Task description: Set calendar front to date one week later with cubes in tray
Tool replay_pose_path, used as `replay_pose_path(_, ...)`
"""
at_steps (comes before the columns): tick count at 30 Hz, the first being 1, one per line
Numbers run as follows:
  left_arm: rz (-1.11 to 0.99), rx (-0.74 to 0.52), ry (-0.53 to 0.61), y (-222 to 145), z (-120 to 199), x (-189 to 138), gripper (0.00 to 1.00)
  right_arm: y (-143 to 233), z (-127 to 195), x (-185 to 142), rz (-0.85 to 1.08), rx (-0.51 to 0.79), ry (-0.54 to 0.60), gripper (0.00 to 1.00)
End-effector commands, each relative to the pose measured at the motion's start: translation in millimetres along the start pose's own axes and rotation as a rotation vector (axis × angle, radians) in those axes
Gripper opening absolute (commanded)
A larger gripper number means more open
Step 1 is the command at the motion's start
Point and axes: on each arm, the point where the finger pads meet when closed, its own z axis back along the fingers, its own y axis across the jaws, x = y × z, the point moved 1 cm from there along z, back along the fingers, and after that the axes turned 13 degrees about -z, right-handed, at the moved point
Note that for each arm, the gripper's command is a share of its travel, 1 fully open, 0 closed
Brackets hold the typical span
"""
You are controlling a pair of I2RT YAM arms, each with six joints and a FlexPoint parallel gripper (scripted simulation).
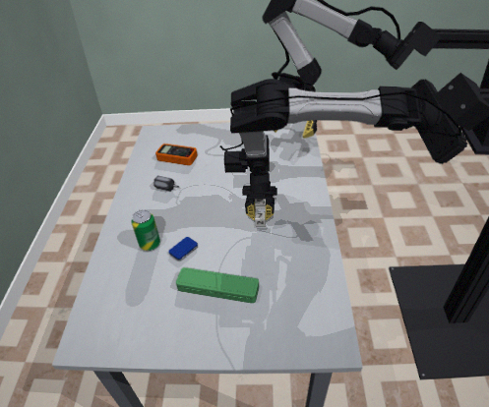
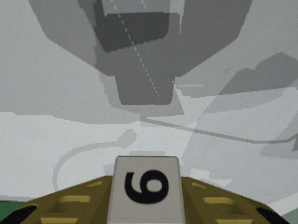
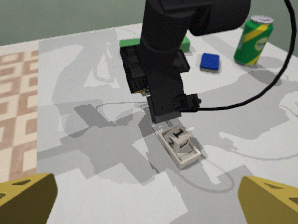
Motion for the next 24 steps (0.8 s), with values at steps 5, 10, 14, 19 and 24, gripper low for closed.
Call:
replay_pose_path(5, 0.086, 0.084, -0.116, 22.4, 3.5, -4.9, 0.21, -3.7, 2.0, 11.0, 0.026, -0.008, -0.022, 1.00)
replay_pose_path(10, 0.145, 0.158, -0.275, 28.7, 7.2, 0.0, 0.21, -3.7, 2.0, 11.0, 0.026, -0.008, -0.022, 1.00)
replay_pose_path(14, 0.188, 0.218, -0.406, 32.3, 11.2, 1.9, 0.21, -3.7, 2.0, 11.0, 0.026, -0.008, -0.022, 1.00)
replay_pose_path(19, 0.260, 0.303, -0.610, 29.2, 14.3, -4.9, 0.21, -3.7, 2.0, 11.0, 0.026, -0.008, -0.022, 1.00)
replay_pose_path(24, 0.319, 0.361, -0.773, 23.1, 13.4, -8.4, 0.21, -3.7, 2.0, 11.0, 0.026, -0.008, -0.022, 1.00)
